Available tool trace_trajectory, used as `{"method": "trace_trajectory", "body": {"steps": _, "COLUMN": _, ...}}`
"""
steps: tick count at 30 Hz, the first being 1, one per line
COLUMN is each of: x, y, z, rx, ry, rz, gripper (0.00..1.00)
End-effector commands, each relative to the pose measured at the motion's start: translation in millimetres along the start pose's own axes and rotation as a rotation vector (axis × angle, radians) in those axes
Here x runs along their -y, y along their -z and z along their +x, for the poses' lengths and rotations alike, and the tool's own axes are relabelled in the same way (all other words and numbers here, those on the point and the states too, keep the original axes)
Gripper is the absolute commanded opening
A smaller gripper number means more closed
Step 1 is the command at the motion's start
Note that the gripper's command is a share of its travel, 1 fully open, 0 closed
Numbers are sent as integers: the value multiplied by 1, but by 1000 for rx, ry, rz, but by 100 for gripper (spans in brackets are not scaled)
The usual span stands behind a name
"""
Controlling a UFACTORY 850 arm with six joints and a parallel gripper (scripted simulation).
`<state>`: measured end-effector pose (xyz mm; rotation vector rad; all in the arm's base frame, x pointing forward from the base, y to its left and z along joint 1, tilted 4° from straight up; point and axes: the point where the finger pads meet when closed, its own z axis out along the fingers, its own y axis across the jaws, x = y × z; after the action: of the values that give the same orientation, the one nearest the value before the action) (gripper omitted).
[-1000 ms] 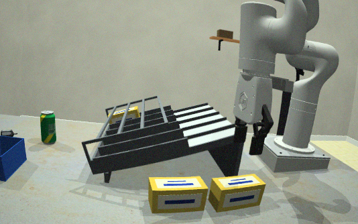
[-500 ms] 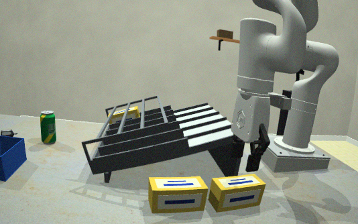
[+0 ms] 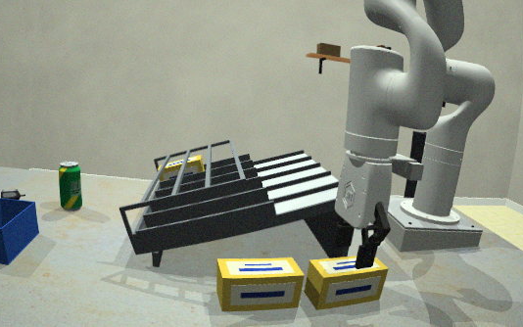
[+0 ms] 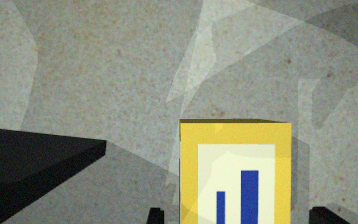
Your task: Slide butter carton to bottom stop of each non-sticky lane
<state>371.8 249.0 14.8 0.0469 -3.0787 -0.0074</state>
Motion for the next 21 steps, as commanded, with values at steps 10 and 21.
{"method": "trace_trajectory", "body": {"steps": 10, "x": -1, "y": -51, "z": -1, "rx": 2, "ry": 1, "rz": -3, "gripper": 90}}
{"method": "trace_trajectory", "body": {"steps": 21, "x": -1, "y": -51, "z": -1, "rx": 2, "ry": 1, "rz": -3, "gripper": 90}}
